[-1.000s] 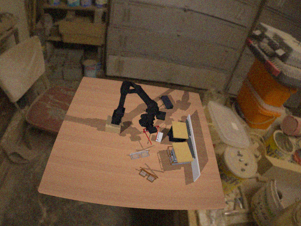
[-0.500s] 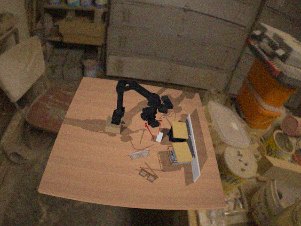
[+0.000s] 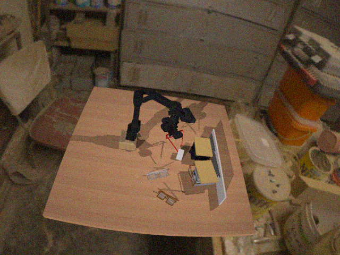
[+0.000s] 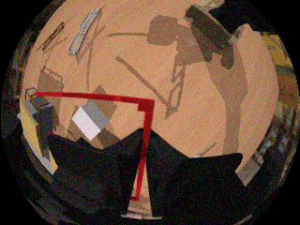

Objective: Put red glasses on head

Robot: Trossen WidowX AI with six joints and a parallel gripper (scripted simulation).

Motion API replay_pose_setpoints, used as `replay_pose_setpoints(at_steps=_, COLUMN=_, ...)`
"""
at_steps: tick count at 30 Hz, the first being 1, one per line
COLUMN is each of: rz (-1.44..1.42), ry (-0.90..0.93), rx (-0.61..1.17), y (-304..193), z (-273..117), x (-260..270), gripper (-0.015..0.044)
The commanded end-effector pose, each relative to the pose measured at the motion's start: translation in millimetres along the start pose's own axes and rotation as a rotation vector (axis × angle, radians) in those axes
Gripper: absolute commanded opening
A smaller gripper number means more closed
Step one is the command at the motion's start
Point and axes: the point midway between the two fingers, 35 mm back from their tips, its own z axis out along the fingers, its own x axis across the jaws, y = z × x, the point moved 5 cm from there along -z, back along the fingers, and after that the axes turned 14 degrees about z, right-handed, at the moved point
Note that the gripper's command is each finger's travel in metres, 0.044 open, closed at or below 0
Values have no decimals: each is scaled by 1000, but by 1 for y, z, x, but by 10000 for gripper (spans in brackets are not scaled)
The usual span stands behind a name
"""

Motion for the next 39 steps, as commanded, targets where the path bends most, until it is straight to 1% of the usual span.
replay_pose_setpoints(at_steps=1, rz=-49, ry=-6, rx=-1, y=-12, z=0, x=-21, gripper=0)
replay_pose_setpoints(at_steps=19, rz=-243, ry=-15, rx=2, y=-33, z=-1, x=-110, gripper=0)
replay_pose_setpoints(at_steps=34, rz=-405, ry=-19, rx=4, y=-28, z=-2, x=-190, gripper=0)
replay_pose_setpoints(at_steps=39, rz=-421, ry=-19, rx=4, y=-26, z=-2, x=-199, gripper=0)
